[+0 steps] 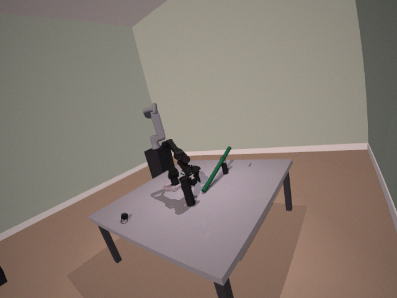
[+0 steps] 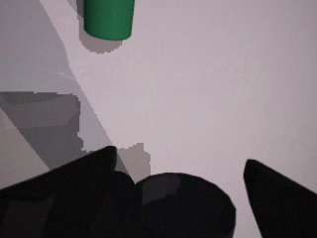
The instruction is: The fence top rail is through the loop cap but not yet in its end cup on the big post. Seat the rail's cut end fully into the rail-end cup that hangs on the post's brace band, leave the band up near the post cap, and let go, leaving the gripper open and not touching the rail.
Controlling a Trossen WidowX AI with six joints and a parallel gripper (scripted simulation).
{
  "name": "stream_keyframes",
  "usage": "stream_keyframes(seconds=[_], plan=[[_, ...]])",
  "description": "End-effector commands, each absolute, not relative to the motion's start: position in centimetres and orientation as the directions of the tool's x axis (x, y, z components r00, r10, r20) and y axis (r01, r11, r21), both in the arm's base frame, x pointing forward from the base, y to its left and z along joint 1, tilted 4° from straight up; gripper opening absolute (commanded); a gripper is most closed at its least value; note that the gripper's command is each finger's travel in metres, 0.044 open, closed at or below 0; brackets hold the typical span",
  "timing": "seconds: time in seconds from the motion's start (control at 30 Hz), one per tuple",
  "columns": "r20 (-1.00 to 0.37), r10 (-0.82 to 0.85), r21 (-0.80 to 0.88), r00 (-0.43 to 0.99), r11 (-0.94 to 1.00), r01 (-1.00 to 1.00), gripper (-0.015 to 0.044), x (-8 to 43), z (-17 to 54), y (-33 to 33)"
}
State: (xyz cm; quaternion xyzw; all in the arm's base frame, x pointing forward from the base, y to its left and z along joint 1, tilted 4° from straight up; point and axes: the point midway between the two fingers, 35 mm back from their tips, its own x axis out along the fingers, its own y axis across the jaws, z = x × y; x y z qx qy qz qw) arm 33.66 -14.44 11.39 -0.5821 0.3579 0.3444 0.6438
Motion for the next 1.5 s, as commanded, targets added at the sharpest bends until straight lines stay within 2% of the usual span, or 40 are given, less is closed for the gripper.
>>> stream_keyframes(seconds=[0.0, 0.03, 0.33, 0.57, 0.73, 0.87, 1.0, 1.47], plan=[[-0.856, 0.019, -0.514, 0.517, 0.079, -0.854, 0.042, 33.9, 13.1, -13.4], [-0.856, 0.02, -0.514, 0.517, 0.078, -0.854, 0.044, 33.9, 13.6, -12.9], [-0.852, 0.03, -0.518, 0.522, 0.083, -0.851, 0.044, 34.0, 15.1, -11.3], [-0.854, 0.046, -0.413, 0.519, 0.548, -0.727, 0.044, 34.4, 18.5, -7.6], [-0.853, 0.058, -0.249, 0.518, 0.828, -0.503, 0.044, 34.1, 21.2, -4.6], [-0.852, 0.069, -0.085, 0.518, 0.96, -0.267, 0.044, 33.5, 23.3, -2.3], [-0.851, 0.078, 0.059, 0.519, 0.997, -0.053, 0.044, 32.7, 25.0, -0.4], [-0.851, 0.078, 0.066, 0.519, 0.997, -0.042, 0.044, 32.6, 25.1, -0.3]])
